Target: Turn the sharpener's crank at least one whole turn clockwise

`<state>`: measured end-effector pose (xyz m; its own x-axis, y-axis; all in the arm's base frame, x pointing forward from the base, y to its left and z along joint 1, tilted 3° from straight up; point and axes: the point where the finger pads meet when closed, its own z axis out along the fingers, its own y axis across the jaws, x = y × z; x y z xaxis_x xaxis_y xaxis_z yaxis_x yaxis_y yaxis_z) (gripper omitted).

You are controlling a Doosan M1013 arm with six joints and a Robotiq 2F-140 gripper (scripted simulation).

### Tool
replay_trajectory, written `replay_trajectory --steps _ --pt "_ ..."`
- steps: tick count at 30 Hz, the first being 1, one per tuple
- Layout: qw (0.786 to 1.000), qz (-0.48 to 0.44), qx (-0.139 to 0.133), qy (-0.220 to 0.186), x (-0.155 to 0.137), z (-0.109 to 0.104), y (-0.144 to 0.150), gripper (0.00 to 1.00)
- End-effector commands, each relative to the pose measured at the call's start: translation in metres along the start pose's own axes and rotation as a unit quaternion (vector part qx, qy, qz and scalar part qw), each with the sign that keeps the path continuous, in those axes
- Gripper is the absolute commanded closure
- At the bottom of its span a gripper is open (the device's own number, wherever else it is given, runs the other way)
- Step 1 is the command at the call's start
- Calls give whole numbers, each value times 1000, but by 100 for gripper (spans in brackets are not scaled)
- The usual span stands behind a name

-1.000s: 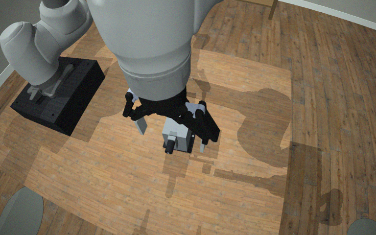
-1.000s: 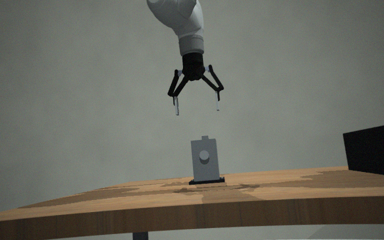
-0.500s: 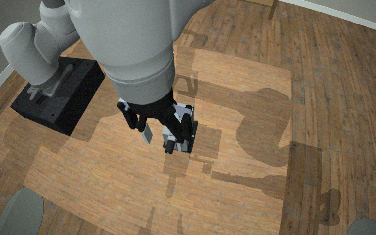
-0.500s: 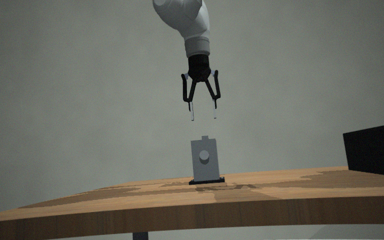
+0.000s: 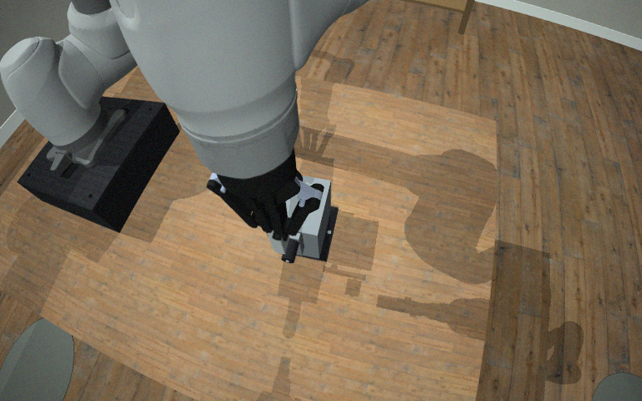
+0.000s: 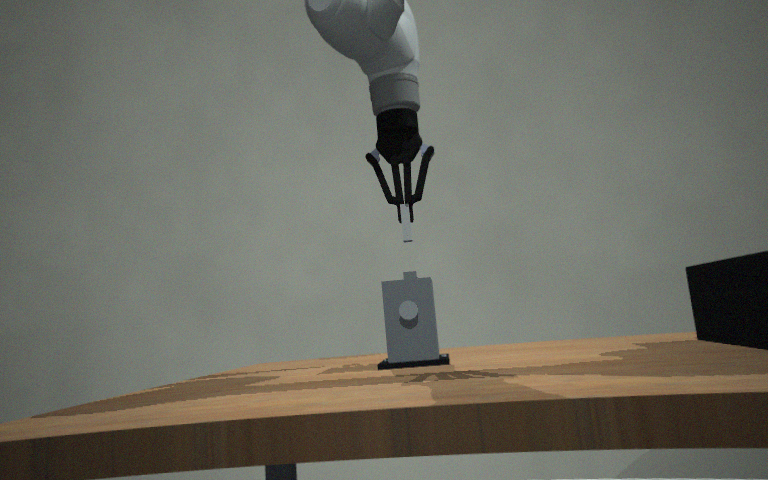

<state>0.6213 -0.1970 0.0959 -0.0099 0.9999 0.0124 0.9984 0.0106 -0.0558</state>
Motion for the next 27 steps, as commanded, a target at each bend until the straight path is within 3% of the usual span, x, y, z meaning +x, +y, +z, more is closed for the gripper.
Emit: replay_trajectory --steps 1,20,21,27 --pt "1000 0 0 0 0 0 0 100" --pt "1000 0 0 0 0 0 0 100" --pt "1000 0 0 0 0 0 0 68" --pt "1000 0 0 0 0 0 0 68"
